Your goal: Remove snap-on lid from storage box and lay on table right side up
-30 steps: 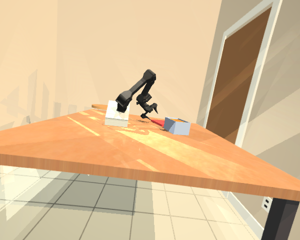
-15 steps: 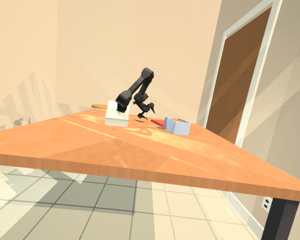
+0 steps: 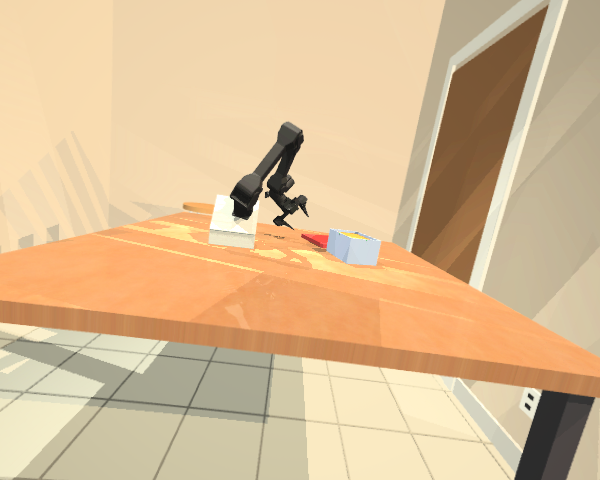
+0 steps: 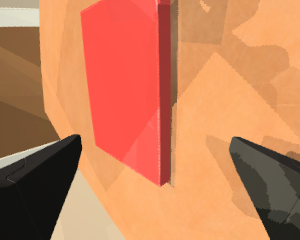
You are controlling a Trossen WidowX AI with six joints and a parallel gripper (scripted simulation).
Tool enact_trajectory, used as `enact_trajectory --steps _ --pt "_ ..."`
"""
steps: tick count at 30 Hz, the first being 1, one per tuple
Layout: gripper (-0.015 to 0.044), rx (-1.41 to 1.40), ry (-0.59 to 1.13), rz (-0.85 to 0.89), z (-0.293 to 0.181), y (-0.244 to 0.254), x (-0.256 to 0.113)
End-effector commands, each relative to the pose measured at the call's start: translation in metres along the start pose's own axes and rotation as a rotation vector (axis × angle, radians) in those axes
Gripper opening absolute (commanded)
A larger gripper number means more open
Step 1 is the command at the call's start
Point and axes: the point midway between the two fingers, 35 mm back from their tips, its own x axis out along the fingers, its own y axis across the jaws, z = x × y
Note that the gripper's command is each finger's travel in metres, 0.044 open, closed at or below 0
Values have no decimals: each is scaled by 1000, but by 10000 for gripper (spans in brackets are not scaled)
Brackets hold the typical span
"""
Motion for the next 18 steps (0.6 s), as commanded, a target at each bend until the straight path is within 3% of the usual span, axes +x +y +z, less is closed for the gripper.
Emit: enact_trajectory --steps 1,18 --pt "440 12 -2 10 -1 7 -7" --pt "440 13 0 9 -1 24 -37"
